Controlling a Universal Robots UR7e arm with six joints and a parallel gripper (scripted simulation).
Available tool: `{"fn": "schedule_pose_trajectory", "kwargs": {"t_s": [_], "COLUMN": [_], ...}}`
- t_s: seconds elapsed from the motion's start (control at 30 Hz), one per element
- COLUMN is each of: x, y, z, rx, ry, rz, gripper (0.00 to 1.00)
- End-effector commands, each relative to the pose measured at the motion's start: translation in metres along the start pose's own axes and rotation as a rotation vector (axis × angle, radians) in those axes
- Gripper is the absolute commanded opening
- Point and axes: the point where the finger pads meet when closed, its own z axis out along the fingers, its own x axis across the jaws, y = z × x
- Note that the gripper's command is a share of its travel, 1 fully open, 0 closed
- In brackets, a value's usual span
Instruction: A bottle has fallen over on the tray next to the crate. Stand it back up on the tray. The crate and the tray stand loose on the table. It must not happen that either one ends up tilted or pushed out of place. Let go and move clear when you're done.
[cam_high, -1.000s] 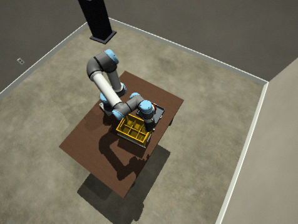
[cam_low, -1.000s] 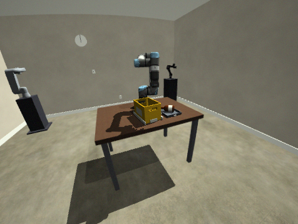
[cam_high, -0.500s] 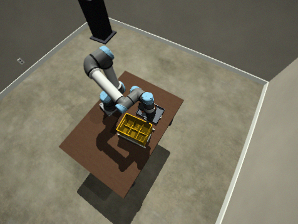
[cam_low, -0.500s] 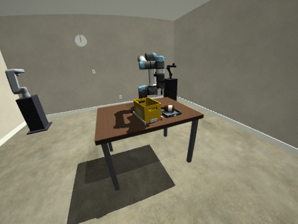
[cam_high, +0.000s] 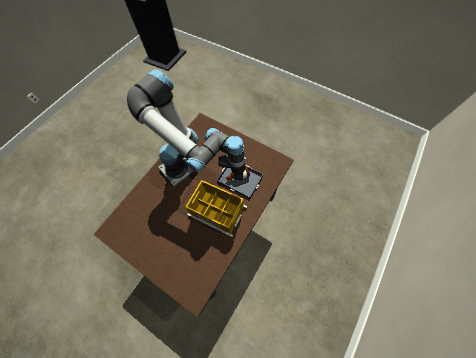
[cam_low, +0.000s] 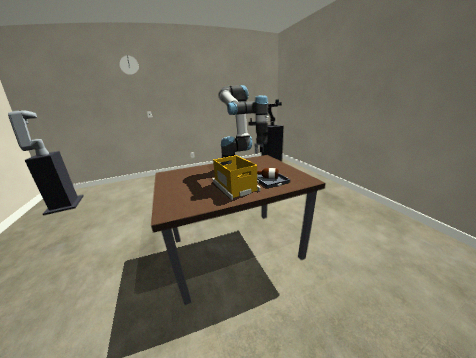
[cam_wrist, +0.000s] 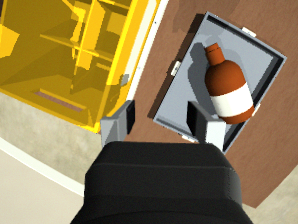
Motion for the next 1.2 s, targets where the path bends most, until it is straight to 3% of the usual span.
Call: {"fn": "schedule_pose_trajectory", "kwargs": {"t_s": [0.0,0.3,0.73,0.77,1.17], "x": [0.038,0.083,0.097,0.097,0.096], "y": [-0.017,-0.044,-0.054,-0.054,-0.053], "z": [0.01,0.026,0.032,0.032,0.031], "rx": [0.013,0.034,0.04,0.04,0.04], "ry": [0.023,0.056,0.067,0.067,0.066], "rz": [-0.172,-0.397,-0.471,-0.471,-0.468], "gripper": [1.0,1.0,1.0,0.0,0.0]}}
